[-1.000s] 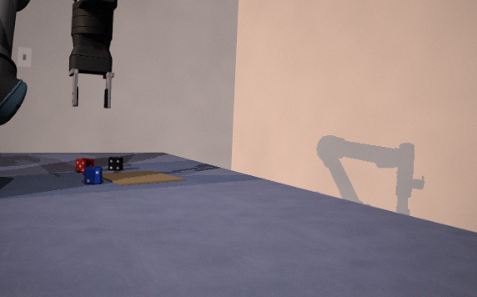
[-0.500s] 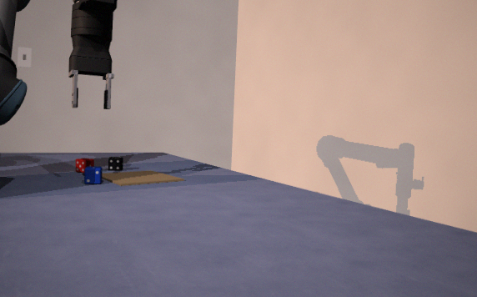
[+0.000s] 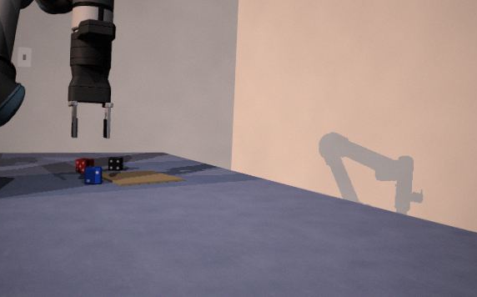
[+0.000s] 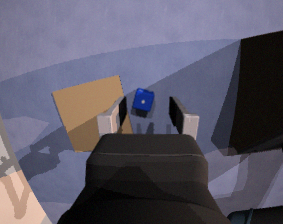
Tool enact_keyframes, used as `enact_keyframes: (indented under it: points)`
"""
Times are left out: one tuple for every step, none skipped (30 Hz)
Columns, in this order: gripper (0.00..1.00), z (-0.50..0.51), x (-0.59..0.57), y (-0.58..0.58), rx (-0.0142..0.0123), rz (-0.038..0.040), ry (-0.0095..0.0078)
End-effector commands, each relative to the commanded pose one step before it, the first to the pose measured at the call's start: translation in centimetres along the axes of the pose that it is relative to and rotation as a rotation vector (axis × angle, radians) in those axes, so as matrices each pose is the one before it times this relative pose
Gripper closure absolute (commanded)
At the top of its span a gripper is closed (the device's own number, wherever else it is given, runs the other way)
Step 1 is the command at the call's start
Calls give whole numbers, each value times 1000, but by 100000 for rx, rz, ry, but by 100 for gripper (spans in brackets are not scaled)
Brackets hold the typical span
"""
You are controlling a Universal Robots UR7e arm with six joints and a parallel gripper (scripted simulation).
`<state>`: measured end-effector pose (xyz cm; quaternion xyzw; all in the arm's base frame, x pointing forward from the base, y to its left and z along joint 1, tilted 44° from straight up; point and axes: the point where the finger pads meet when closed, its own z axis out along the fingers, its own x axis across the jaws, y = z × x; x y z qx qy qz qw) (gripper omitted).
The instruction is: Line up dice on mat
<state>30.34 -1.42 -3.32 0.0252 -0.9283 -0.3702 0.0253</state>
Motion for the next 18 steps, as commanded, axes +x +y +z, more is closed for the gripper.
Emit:
enact_keyframes:
  points:
    - [0, 2609, 20, 20, -17, 8, -15]
    - [0, 427, -1, 0, 0, 0, 0]
    - [0, 372, -1, -1, 0, 0, 0]
    - [0, 314, -1, 0, 0, 0, 0]
    - [0, 256, 0, 1, 0, 0, 0]
    - [0, 197, -1, -1, 0, 0, 0]
    - [0, 0, 0, 0, 0, 0, 0]
    - [0, 0, 0, 0, 0, 0, 0]
    - [0, 143, 0, 0, 0, 0, 0]
    - [0, 93, 0, 0, 0, 0, 0]
    - [0, 51, 0, 0, 0, 0, 0]
    - [0, 20, 0, 0, 0, 0, 0]
    - [0, 3, 0, 0, 0, 0, 0]
    - [0, 0, 0, 0, 0, 0, 0]
    - [0, 0, 0, 0, 0, 0, 0]
    - [0, 0, 0, 0, 0, 0, 0]
    - [0, 0, 0, 0, 0, 0, 0]
    - [0, 0, 0, 0, 0, 0, 0]
